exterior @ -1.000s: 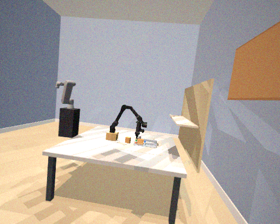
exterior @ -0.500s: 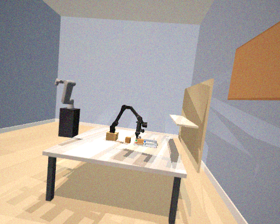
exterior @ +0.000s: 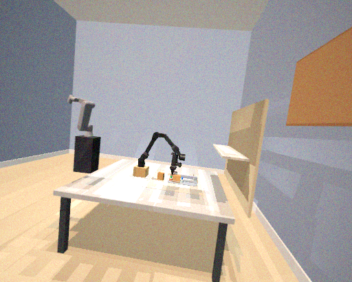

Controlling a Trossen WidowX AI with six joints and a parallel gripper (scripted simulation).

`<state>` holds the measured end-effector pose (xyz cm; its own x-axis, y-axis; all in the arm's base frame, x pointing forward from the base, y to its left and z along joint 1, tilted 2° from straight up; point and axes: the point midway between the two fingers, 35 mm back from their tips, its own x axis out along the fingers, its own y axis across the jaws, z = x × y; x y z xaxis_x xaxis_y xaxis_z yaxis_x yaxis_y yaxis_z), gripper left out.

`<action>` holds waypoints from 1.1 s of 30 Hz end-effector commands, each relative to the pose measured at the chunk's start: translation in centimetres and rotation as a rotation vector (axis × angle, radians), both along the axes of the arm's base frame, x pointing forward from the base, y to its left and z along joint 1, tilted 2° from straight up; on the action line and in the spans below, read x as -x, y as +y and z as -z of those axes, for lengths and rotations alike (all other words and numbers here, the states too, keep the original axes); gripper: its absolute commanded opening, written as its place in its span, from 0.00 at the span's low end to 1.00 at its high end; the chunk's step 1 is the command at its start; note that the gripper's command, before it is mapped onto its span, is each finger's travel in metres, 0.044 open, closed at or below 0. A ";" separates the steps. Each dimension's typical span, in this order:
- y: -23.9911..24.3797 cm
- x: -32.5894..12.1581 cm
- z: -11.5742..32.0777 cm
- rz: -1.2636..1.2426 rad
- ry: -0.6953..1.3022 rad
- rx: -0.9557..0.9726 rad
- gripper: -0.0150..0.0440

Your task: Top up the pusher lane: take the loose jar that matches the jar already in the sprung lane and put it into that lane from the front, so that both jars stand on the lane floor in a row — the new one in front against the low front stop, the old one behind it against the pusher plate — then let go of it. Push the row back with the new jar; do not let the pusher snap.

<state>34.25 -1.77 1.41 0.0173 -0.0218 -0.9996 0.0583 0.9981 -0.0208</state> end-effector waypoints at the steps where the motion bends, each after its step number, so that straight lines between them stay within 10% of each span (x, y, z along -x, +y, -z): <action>1: 0.0 -1.1 -0.5 -0.003 -0.035 -0.003 0.25; 33: 0.0 -1.3 0.2 -0.003 -0.036 -0.003 0.25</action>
